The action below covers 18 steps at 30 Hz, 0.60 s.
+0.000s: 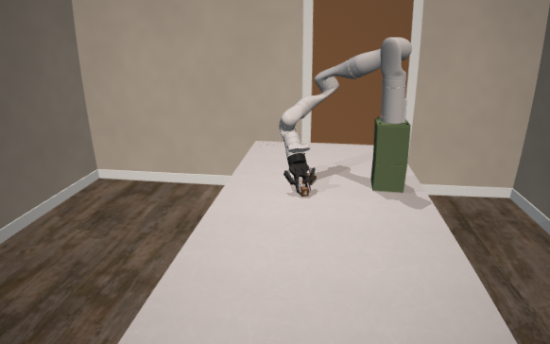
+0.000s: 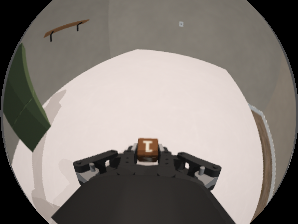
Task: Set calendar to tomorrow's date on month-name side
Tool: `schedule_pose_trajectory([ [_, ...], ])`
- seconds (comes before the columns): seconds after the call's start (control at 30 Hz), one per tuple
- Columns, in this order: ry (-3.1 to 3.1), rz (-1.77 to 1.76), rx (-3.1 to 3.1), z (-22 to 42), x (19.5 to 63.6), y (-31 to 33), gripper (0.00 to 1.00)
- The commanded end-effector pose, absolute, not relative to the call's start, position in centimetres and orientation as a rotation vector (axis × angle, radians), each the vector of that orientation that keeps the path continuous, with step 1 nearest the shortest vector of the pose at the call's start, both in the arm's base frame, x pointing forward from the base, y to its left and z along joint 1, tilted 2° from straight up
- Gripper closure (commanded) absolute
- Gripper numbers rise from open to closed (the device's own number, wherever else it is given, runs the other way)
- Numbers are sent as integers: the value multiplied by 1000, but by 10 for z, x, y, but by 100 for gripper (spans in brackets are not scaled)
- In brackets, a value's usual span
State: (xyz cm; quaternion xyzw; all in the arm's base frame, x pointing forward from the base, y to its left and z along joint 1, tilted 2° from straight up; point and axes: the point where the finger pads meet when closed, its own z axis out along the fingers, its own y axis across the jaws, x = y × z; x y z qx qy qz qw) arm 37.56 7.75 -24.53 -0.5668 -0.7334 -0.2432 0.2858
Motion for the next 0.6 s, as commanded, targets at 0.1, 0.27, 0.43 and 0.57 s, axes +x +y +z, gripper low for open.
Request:
schedule_pose_trajectory([
  [0.1,-1961,-651,-1516,-246,376,78,74],
  [0.27,-1961,-651,-1516,-248,376,78,74],
  [0.43,-1961,-651,-1516,-248,376,78,74],
  [0.57,-1961,-651,-1516,-248,376,78,74],
])
